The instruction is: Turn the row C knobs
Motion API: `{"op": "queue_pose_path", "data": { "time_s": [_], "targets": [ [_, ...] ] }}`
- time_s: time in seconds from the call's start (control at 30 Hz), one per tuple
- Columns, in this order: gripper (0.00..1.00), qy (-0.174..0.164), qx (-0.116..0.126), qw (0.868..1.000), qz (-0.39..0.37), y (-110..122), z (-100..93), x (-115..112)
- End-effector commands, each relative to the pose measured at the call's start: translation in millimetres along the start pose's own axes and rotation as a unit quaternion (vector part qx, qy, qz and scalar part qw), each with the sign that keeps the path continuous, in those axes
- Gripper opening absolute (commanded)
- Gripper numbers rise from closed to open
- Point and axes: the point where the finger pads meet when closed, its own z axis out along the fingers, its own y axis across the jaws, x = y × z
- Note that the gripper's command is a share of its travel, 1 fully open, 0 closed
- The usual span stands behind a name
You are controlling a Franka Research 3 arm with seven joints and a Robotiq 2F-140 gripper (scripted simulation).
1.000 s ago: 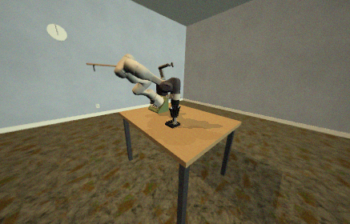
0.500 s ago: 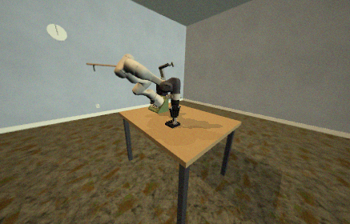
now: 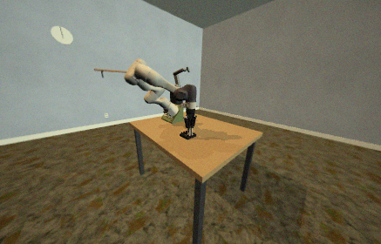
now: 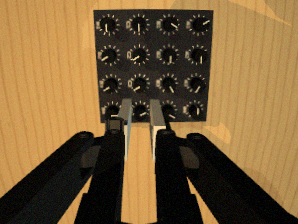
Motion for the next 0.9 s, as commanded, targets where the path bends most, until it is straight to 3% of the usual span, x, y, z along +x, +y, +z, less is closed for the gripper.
{"op": "queue_pose_path", "data": {
  "time_s": [0.0, 0.43, 0.87],
  "targets": [
    [0.12, -0.001, 0.0, 1.0, 0.002, 0.3, 1.5, 0.5],
    [0.12, -0.001, 0.0, 1.0, 0.002, 0.3, 0.2, 0.5],
    [0.12, -0.001, 0.0, 1.0, 0.002, 0.3, -25.5, 0.5]
  ]
}}
